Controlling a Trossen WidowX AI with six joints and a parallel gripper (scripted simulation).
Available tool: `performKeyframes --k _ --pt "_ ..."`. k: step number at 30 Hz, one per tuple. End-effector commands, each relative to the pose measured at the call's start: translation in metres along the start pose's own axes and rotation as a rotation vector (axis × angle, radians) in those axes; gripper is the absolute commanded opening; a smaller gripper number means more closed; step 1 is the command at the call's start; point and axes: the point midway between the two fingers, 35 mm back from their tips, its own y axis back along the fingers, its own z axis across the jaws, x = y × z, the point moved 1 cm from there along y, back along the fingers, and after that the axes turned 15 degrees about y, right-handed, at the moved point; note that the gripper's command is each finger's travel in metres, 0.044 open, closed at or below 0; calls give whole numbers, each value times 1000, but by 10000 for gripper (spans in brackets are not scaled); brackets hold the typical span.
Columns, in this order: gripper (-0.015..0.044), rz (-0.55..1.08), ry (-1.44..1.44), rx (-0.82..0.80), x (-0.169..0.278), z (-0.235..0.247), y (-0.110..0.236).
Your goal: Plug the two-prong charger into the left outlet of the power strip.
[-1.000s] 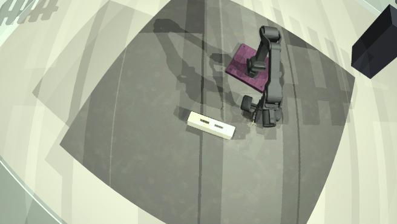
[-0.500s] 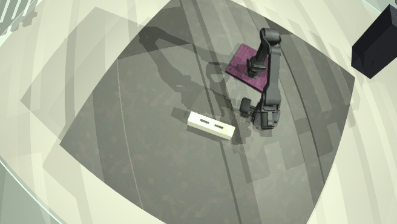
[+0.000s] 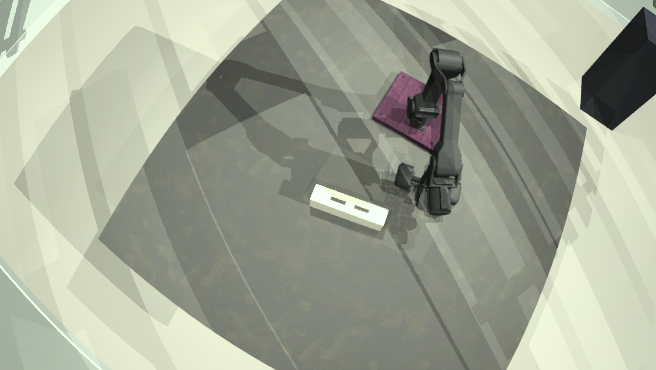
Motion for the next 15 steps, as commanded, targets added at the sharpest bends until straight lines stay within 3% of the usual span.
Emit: performKeyframes --k 1,7,12,15 --pt "282 0 0 0 0 0 1" --pt "125 0 0 0 0 0 1" --pt "92 0 0 0 0 0 1" --pt "13 0 0 0 0 0 5"
